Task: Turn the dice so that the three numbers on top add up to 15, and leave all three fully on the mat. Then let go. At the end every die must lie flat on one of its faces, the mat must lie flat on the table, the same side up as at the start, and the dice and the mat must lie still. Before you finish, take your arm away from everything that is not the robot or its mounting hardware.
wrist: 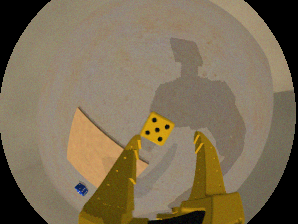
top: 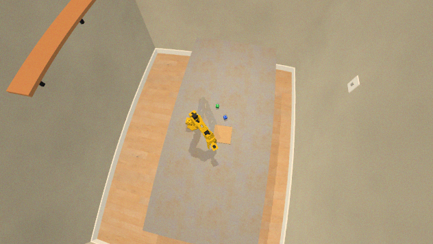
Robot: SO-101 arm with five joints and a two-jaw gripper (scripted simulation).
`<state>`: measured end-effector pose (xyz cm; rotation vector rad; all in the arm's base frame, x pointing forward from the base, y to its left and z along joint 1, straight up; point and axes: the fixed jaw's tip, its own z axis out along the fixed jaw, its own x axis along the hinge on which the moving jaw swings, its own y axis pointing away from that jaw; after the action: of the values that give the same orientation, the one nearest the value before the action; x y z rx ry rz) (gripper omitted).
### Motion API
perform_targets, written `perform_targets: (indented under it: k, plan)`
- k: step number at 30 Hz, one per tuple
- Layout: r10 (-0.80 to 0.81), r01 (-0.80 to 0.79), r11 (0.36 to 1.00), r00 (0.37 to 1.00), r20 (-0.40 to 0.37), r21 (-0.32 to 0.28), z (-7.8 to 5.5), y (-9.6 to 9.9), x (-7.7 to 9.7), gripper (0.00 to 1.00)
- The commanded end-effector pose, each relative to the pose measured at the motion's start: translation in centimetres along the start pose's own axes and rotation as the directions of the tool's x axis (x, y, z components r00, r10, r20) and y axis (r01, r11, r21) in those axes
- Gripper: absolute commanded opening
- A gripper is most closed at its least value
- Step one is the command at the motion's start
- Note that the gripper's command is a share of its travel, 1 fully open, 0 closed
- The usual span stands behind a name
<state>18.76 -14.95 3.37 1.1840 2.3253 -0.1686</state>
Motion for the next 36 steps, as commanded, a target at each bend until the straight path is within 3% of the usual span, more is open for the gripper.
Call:
perform_targets:
  k: [1,16,29,36]
  plan:
    - [-0.092,0.101,0.995,0.963,-0.254,0.021,-2.02,0.52,-1.26,0.31]
    - [-0.131,0.149,0.989,0.927,-0.351,0.025,-2.02,0.52,-1.26,0.31]
    - [-0.168,0.203,0.979,0.854,-0.492,0.018,-2.02,0.52,-1.26,0.31]
    - [-0.168,0.203,0.979,0.853,-0.494,0.018,-2.02,0.52,-1.26,0.31]
